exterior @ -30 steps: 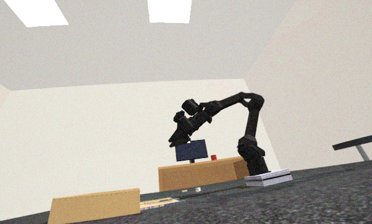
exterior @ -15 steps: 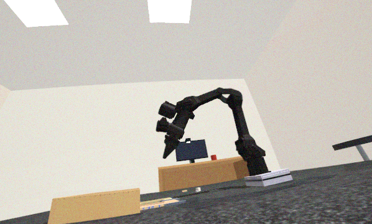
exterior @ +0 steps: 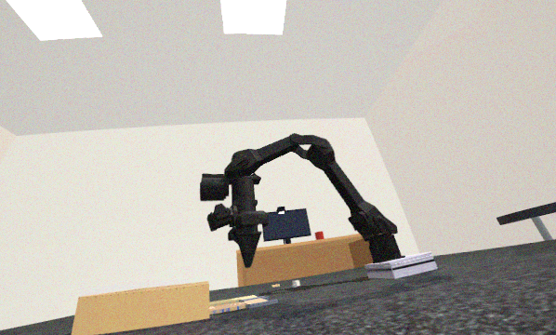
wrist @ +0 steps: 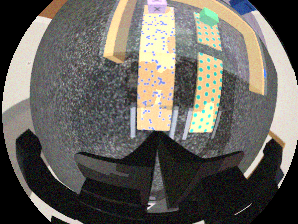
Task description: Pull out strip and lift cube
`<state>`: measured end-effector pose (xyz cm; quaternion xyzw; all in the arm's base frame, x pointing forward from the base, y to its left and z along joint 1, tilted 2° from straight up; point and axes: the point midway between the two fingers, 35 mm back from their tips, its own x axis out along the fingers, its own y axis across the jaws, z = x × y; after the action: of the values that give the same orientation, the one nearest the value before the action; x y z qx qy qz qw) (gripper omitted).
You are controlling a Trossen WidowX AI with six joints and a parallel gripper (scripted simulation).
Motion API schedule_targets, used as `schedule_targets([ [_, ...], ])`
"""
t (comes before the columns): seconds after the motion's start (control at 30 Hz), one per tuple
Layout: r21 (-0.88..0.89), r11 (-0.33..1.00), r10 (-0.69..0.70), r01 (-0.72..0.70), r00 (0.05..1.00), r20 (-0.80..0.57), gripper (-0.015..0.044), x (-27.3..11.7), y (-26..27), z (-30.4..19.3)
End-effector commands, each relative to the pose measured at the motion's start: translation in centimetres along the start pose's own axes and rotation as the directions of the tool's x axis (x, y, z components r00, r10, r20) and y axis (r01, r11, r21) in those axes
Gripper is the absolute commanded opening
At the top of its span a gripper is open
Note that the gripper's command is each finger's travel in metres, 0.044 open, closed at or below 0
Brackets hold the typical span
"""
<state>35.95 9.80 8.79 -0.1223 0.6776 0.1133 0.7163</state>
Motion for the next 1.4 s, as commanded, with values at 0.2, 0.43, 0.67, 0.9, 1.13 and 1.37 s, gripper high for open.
schedule_targets([
  [0.2,-0.01,1.0,0.001,-0.001,1.0,-0.001,0.0,1.0,0.1,0.4],
  [0.43,-0.01,1.0,0.001,-0.001,1.0,-0.001,0.0,2.2,0.1,0.4],
  [0.67,-0.01,1.0,0.001,-0.001,1.0,-0.001,0.0,3.4,0.1,0.4],
  [0.9,-0.01,1.0,0.001,-0.001,1.0,-0.002,0.0,4.5,0.1,0.3],
  [1.13,-0.01,1.0,0.001,-0.001,1.0,-0.002,0.0,5.6,0.1,0.1],
  [1.37,-0.01,1.0,0.001,-0.001,1.0,-0.002,0.0,6.6,0.1,-0.2],
])
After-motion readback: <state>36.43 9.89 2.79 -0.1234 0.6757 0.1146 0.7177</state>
